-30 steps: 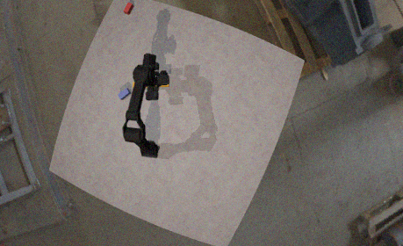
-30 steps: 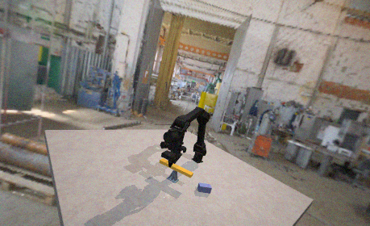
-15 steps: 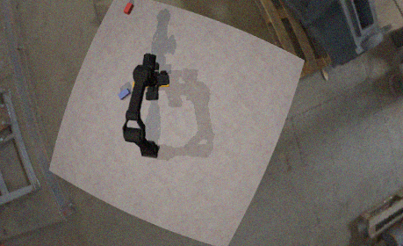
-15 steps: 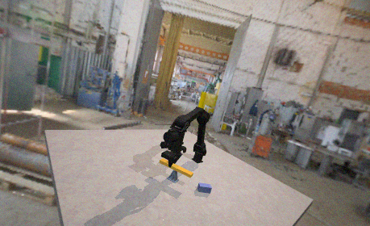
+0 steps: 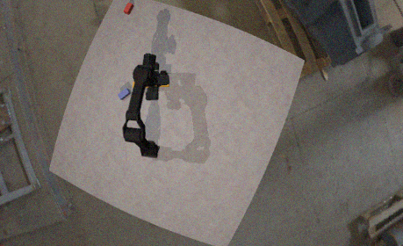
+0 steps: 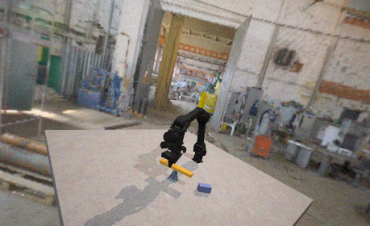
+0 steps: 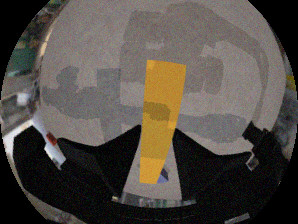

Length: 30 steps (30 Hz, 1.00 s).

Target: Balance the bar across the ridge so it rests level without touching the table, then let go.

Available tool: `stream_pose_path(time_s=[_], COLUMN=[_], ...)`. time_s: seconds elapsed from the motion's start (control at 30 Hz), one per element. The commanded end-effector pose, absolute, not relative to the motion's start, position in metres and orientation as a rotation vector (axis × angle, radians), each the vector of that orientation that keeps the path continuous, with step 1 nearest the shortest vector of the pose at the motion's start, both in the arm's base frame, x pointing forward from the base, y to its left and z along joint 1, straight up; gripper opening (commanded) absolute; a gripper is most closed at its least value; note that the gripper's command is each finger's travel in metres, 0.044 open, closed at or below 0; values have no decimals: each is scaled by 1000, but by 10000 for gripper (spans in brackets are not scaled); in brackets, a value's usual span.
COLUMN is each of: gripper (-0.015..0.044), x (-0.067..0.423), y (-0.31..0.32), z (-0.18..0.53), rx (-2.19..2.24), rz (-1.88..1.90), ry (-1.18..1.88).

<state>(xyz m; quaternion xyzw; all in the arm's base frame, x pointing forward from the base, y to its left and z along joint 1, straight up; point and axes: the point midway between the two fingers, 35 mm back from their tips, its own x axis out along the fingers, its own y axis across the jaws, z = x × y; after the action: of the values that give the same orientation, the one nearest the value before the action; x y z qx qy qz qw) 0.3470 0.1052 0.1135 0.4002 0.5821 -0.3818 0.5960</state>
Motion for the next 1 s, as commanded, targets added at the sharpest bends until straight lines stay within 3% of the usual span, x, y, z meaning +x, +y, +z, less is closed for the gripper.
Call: stream_pose_path(time_s=[0.0,0.17,0.5,0.97], gripper=[185,185,440,440], x=[347,347,347,343], y=[105,105,105,104], z=[113,113,113,213], rx=[929,929,929,949], rz=[-887,-887,-887,-861], ry=[1352,1352,1352,1328])
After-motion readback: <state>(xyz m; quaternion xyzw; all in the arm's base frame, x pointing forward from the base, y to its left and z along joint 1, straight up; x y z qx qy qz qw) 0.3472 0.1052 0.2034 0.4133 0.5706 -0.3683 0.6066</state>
